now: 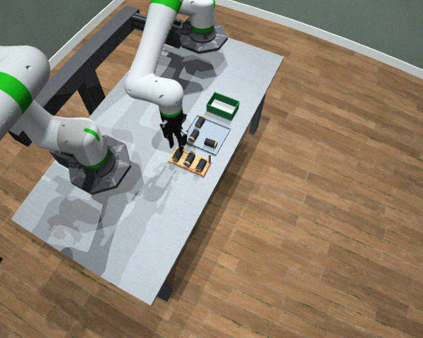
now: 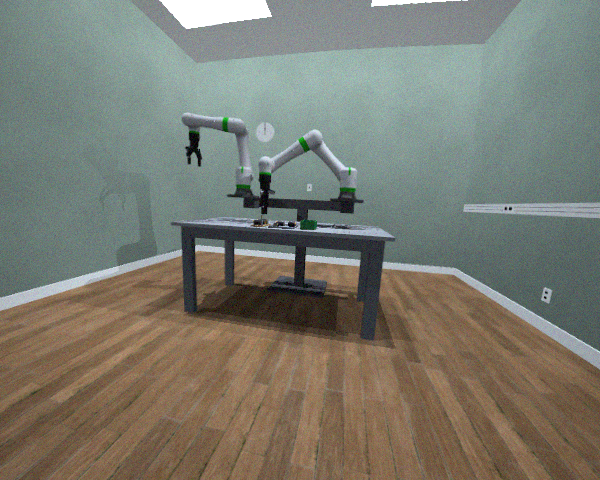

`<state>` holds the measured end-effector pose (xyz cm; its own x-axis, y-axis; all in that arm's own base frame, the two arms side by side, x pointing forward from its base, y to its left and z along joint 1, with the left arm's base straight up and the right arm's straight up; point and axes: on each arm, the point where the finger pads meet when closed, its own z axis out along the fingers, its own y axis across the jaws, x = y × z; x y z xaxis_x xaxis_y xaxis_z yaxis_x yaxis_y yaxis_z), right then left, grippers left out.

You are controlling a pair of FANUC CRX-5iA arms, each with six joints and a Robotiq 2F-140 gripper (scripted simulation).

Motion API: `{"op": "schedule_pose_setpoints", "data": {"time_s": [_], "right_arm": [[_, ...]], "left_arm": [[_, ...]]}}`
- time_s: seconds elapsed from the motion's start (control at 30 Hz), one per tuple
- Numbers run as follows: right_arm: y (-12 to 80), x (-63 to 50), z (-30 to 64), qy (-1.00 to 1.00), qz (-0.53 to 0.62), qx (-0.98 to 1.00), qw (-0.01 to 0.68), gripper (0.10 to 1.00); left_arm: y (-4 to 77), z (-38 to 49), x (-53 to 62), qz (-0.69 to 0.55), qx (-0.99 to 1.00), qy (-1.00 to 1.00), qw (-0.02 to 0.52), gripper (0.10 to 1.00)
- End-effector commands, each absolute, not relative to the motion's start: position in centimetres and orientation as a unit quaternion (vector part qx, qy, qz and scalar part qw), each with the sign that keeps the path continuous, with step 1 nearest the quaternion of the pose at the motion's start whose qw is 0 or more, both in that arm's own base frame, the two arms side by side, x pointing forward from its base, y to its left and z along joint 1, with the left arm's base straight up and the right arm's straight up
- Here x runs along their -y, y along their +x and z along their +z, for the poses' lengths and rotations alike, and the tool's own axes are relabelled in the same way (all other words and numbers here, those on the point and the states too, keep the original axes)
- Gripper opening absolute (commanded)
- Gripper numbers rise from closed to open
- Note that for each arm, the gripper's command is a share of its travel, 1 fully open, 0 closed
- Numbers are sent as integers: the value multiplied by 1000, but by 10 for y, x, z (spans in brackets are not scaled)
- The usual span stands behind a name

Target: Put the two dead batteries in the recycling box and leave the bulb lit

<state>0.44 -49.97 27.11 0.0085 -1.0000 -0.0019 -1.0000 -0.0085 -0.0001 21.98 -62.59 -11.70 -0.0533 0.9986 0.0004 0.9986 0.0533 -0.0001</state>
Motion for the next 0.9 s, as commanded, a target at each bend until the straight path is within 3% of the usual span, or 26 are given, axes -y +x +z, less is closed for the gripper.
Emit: {"op": "schedule_pose_setpoints", "data": {"time_s": [0.0,0.7,0.87], "right_arm": [[4,500,272,-710,0,-704,0,1000],[4,500,272,-710,0,-704,0,1000],[4,500,272,-710,0,-704,0,1000]], "left_arm": [[220,-115,627,0,726,-688,-1,364],[220,-115,627,0,726,-688,-1,364],[220,-82,627,0,726,-688,-1,364]]}}
